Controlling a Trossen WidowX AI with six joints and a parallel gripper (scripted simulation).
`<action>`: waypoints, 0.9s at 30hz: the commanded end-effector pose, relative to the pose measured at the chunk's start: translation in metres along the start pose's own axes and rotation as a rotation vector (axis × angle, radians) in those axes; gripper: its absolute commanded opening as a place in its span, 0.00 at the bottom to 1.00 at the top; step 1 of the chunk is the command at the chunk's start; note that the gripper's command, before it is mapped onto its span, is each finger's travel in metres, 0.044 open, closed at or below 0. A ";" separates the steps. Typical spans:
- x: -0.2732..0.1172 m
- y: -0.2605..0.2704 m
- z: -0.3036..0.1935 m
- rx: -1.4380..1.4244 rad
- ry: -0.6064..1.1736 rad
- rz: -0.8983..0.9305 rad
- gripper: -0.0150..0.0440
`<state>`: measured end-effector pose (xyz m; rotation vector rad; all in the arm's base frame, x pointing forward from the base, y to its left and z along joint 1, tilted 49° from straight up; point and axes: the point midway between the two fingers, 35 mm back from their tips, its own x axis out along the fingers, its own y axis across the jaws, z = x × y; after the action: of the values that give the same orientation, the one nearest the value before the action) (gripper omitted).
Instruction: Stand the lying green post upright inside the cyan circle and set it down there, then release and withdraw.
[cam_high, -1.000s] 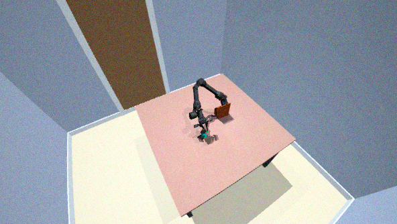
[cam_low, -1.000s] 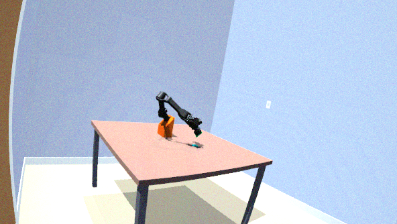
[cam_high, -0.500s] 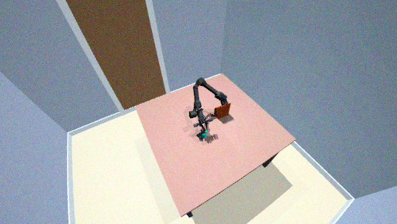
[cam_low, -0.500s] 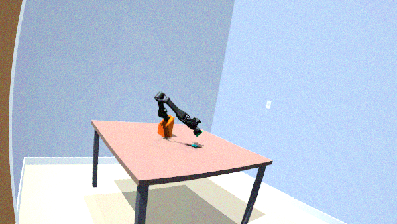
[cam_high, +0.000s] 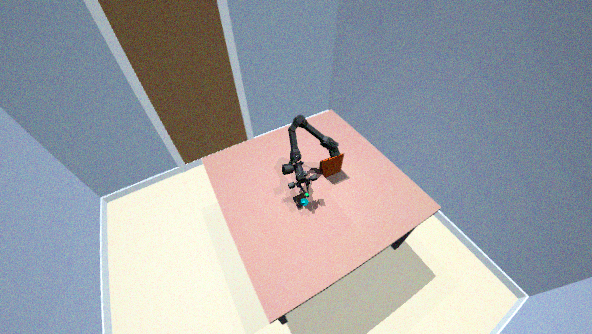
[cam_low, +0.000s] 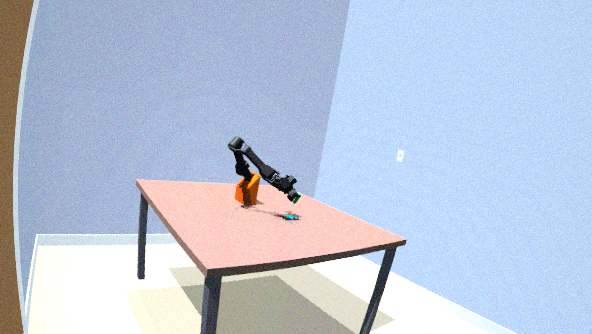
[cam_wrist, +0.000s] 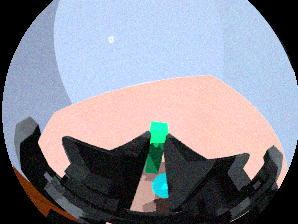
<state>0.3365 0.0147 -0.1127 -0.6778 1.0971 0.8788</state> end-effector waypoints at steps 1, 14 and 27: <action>-0.002 0.001 0.000 -0.011 -0.026 -0.005 0.29; -0.010 0.000 0.001 -0.050 -0.115 -0.038 0.29; -0.020 0.000 0.002 -0.095 -0.200 -0.078 0.29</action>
<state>0.3348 0.0117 -0.0952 -0.6880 0.8722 0.9102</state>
